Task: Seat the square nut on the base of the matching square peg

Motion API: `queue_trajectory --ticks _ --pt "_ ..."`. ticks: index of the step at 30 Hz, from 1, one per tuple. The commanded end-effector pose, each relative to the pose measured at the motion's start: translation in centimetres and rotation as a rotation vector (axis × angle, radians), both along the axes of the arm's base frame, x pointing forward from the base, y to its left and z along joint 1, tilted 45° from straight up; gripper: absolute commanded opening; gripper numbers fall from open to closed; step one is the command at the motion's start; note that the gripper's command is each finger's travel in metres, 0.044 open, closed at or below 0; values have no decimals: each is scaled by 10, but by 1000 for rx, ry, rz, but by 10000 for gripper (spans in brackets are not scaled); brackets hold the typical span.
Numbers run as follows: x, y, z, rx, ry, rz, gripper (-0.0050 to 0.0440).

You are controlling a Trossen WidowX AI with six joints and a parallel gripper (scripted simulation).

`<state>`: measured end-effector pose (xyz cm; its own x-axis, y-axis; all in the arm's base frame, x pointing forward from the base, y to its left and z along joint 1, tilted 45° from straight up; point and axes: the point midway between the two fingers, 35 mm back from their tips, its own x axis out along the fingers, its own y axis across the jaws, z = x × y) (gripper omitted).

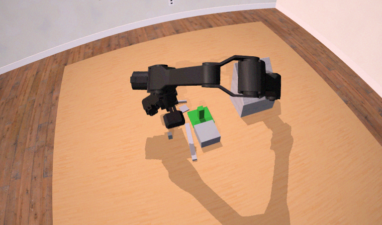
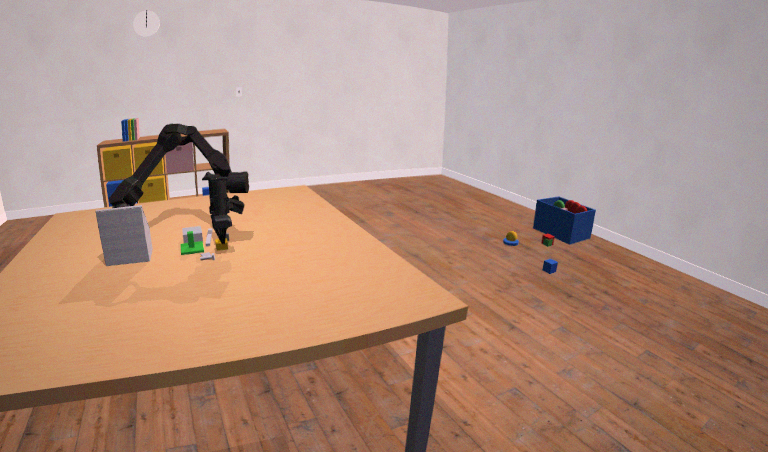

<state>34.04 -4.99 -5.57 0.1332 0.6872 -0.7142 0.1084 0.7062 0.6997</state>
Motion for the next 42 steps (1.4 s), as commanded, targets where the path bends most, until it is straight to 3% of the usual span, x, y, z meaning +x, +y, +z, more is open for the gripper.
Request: queue_trajectory --ticks 1,10,13,29,33,35,38,42 --pt "-3 5 -5 11 13 -2 320" --pt "-2 13 -14 11 12 -1 320" --pt "-2 13 -14 11 12 -1 248" --pt "-2 13 -14 11 12 -1 161" --pt "-1 10 -11 10 13 -2 65" --pt "-1 10 -11 10 13 -2 65" --pt "-1 3 -5 9 13 -2 0" --pt "-1 -7 4 7 13 -3 0"
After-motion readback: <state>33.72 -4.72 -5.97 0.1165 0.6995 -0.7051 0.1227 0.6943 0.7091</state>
